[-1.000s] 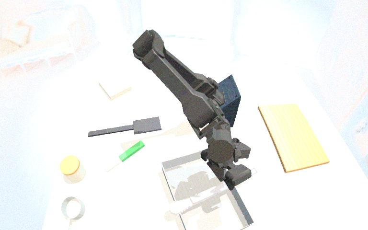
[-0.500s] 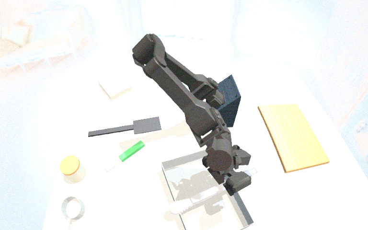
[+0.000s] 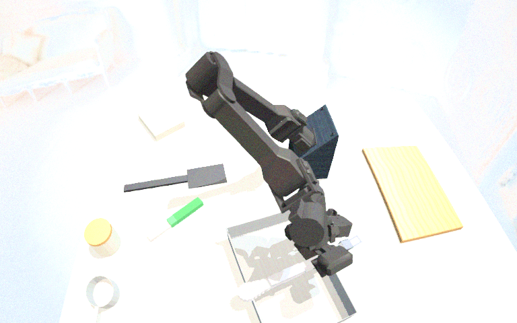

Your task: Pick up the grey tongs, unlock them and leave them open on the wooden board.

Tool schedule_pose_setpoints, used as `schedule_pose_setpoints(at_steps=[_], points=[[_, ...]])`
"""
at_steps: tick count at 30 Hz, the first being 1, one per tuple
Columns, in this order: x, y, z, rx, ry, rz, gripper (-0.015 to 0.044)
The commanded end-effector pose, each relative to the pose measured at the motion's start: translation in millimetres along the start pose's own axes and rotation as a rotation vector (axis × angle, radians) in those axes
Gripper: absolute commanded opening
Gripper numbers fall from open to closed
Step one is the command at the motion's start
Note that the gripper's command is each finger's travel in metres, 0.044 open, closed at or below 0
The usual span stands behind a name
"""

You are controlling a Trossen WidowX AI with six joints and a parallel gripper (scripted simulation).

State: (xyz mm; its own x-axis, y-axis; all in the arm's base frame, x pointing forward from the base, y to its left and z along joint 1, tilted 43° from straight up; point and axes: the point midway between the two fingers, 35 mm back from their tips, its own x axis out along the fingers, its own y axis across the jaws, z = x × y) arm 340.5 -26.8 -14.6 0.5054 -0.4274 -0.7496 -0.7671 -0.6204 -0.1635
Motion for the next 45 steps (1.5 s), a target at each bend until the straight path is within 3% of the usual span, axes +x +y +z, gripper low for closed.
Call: schedule_pose_setpoints(at_steps=[1, 9, 16, 23, 35, 45], points=[[-0.1, 0.1, -0.1, 0.002, 0.0, 0.001, 0.0076], [-0.1, 0.1, -0.1, 0.002, 0.0, 0.001, 0.0023], [-5.7, -4.5, -0.1, 0.002, -0.001, 0.0, -0.015], [-66.7, -38.2, -0.2, 0.0, -0.004, -0.005, -0.015], [-66.4, -38.0, 0.0, 0.0, -0.006, 0.003, -0.015], [-62.9, -35.0, 1.7, 0.009, -0.029, 0.143, -0.015]])
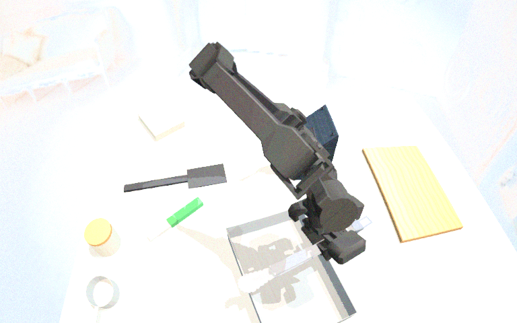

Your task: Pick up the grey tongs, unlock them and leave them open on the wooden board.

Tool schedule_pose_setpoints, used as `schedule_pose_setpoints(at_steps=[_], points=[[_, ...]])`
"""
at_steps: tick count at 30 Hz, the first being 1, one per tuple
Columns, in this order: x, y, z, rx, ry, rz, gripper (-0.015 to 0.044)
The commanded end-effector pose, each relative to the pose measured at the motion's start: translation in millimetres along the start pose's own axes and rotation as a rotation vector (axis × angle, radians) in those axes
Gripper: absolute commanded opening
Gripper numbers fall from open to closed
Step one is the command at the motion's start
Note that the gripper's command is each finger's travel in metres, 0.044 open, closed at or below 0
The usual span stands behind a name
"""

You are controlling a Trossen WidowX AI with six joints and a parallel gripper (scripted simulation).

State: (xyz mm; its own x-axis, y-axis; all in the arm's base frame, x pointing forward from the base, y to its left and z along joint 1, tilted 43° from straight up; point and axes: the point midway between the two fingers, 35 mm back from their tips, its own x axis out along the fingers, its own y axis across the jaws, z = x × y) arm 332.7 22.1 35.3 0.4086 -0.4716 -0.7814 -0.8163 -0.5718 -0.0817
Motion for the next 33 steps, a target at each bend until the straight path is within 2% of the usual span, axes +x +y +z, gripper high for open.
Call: schedule_pose_setpoints(at_steps=[1, 24, 33], points=[[-0.8, -2.1, -1.5, 0.01, -0.001, 0.051, -0.015], [-6.3, 6.5, -8.1, 0.009, 0.023, 0.4, -0.015], [-6.7, 6.7, -8.5, 0.008, 0.025, 0.409, -0.015]])
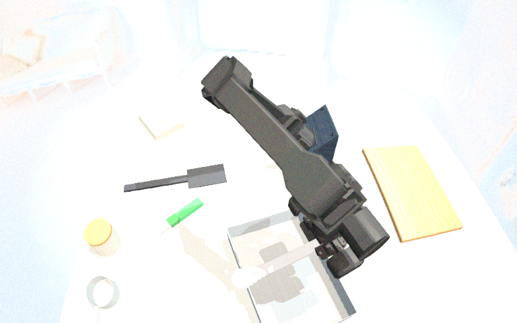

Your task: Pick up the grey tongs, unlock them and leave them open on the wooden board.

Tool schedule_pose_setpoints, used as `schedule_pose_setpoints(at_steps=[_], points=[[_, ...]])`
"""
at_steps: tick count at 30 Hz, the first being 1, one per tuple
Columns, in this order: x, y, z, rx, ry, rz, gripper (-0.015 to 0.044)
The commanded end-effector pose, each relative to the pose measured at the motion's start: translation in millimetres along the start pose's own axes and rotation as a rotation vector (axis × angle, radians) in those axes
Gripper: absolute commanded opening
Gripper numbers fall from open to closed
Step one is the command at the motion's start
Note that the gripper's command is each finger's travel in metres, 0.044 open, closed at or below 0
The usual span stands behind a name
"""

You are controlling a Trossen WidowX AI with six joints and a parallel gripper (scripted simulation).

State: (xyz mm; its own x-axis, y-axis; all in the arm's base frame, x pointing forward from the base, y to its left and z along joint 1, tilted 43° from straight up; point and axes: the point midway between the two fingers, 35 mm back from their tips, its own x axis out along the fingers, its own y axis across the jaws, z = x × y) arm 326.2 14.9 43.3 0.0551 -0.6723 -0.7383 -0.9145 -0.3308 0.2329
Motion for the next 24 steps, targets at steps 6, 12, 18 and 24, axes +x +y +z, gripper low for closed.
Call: schedule_pose_setpoints(at_steps=[6, 12, 18, 24], points=[[-3.9, -6.3, 8.7, 0.046, -0.004, -0.003, -0.015], [-14.2, -21.1, 34.2, 0.157, -0.015, -0.014, -0.015], [-24.4, -33.9, 62.0, 0.285, -0.024, -0.017, -0.015], [-34.0, -43.6, 91.3, 0.416, -0.031, -0.015, -0.015]])
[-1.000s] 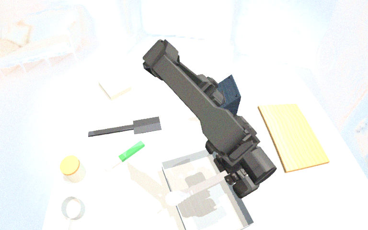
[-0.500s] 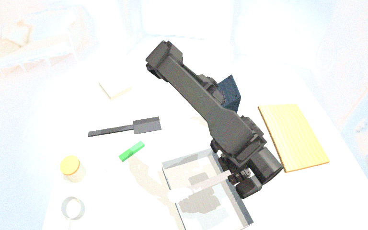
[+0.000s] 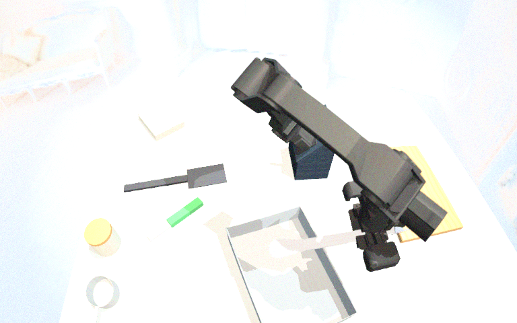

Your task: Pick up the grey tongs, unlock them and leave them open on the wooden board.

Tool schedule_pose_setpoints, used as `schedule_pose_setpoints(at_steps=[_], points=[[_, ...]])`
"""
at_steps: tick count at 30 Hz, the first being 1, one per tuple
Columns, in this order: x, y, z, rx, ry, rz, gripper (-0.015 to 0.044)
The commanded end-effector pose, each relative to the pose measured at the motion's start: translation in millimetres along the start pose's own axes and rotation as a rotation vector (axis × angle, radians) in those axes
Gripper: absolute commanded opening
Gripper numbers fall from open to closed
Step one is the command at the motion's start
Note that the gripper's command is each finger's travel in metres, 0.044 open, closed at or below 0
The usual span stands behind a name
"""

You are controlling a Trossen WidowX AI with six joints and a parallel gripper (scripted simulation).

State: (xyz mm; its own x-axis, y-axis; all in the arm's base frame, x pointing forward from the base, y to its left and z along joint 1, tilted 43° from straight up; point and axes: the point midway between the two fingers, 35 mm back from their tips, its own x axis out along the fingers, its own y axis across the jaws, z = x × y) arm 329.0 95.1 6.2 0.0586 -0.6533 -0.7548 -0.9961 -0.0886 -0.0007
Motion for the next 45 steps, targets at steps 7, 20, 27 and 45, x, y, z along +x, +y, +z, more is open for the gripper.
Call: schedule_pose_setpoints(at_steps=[7, 20, 27, 45], points=[[-16.4, 5.4, 53.4, 0.22, -0.009, -0.001, -0.015], [-29.8, 25.1, 115.9, 0.497, 0.004, 0.0, -0.015], [-33.8, 37.3, 141.1, 0.615, 0.014, -0.004, -0.015], [-42.4, 76.2, 196.6, 0.867, -0.006, 0.004, -0.015]])
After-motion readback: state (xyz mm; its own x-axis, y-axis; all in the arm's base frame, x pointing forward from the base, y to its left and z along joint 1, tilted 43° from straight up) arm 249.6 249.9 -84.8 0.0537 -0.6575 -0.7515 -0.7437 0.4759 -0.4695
